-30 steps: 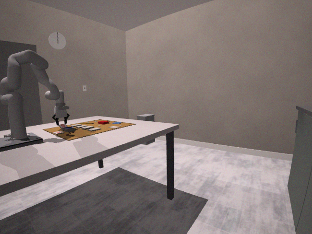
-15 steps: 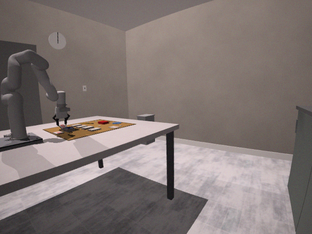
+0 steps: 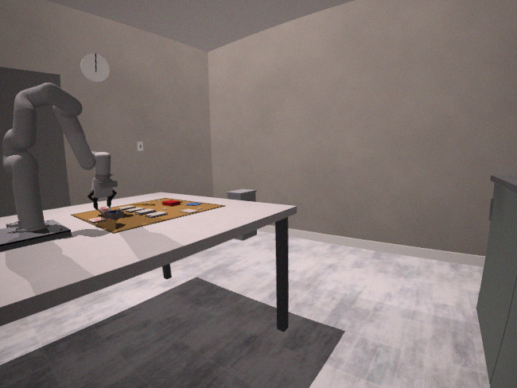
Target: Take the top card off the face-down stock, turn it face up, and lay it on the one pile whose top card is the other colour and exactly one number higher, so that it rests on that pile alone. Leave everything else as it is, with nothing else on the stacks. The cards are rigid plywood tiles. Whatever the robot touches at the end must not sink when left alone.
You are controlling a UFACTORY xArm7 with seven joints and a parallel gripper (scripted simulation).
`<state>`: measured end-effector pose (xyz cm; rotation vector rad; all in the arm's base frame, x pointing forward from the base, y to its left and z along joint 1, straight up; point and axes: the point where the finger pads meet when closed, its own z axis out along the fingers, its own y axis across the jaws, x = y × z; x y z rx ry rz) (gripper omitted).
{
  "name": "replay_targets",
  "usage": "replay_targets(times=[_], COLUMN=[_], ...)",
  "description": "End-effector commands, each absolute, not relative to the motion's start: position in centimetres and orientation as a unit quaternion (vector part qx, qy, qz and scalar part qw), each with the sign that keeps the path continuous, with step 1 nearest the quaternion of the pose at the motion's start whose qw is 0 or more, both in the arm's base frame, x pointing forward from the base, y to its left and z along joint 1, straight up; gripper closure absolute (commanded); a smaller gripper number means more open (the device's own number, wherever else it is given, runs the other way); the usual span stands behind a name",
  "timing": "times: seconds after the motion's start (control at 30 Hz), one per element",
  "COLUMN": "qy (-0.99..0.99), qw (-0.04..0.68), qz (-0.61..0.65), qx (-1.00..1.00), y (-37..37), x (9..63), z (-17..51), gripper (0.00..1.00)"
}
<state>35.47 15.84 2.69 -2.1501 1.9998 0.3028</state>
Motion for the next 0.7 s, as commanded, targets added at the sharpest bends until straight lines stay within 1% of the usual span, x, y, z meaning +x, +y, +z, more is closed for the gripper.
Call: replay_targets(times=[0.0, 0.67], qy=[0.673, 0.67], qw=[0.103, 0.12], qz=[0.107, 0.125], qx=[-0.724, -0.722], y=[15.88, 15.85], x=[35.61, 35.61], z=[2.76, 2.62], gripper=[0.26, 0.26])
